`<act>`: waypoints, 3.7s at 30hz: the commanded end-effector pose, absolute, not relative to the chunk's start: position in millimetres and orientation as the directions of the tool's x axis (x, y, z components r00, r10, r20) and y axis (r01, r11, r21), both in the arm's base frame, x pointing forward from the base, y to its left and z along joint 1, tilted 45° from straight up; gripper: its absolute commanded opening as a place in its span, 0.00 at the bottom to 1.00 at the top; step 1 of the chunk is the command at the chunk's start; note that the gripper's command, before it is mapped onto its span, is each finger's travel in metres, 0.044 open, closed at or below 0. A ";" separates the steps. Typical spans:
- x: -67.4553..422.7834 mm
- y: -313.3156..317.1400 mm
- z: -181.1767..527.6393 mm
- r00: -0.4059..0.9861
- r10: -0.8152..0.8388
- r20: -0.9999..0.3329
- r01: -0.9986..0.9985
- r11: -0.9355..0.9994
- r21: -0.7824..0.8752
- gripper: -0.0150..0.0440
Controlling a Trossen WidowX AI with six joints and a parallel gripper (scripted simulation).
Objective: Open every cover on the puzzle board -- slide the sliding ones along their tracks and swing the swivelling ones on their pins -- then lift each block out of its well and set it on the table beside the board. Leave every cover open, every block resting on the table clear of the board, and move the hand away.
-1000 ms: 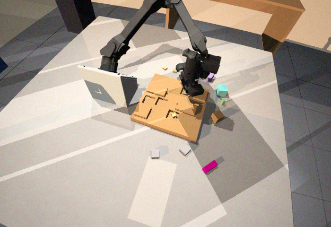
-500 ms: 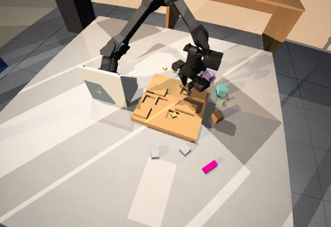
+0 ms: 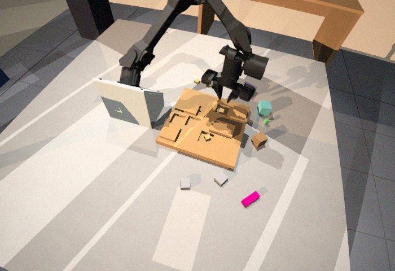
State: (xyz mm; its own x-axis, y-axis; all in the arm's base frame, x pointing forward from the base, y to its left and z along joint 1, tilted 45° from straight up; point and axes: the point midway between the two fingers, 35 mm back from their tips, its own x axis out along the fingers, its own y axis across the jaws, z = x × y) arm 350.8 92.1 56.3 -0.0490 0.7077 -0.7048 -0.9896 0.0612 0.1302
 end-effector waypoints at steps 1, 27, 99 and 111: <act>351.6 87.3 61.8 -0.046 0.705 -0.708 -0.999 -0.017 0.049 0.50; 350.2 112.4 37.5 -0.046 0.706 -0.707 -0.999 -0.020 0.046 0.50; 347.8 136.0 13.9 -0.047 0.707 -0.706 -0.999 -0.020 0.046 0.50; 349.4 134.1 15.4 -0.042 0.704 -0.709 -0.999 -0.020 0.039 0.39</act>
